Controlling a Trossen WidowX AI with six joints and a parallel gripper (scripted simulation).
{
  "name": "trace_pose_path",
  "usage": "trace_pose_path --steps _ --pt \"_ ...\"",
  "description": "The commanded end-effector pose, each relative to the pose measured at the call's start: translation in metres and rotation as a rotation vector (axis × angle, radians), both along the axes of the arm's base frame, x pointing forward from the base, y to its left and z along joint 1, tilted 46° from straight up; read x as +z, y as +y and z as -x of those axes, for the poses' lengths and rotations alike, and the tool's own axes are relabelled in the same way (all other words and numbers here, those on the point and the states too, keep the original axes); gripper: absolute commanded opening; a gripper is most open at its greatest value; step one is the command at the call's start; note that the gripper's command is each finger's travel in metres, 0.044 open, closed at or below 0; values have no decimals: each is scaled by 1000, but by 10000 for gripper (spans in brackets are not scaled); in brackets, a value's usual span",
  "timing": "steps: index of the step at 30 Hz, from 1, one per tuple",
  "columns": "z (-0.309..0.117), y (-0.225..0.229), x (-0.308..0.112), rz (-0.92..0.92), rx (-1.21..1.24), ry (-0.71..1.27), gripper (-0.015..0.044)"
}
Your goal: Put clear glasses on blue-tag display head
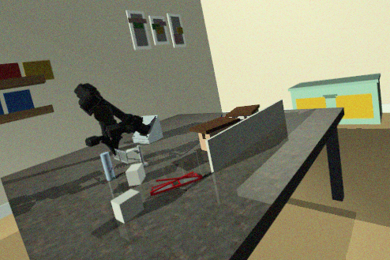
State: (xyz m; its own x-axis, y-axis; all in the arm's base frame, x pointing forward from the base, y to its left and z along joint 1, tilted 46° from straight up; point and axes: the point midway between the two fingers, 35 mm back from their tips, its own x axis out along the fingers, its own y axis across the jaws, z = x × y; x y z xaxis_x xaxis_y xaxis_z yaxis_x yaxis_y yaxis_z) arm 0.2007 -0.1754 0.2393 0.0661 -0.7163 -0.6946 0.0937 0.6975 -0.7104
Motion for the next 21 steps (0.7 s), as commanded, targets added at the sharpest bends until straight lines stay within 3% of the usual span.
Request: trace_pose_path --steps 1,21 --pt "3 0 1 0 5 1 0" --pt "16 -3 2 1 5 1 0"
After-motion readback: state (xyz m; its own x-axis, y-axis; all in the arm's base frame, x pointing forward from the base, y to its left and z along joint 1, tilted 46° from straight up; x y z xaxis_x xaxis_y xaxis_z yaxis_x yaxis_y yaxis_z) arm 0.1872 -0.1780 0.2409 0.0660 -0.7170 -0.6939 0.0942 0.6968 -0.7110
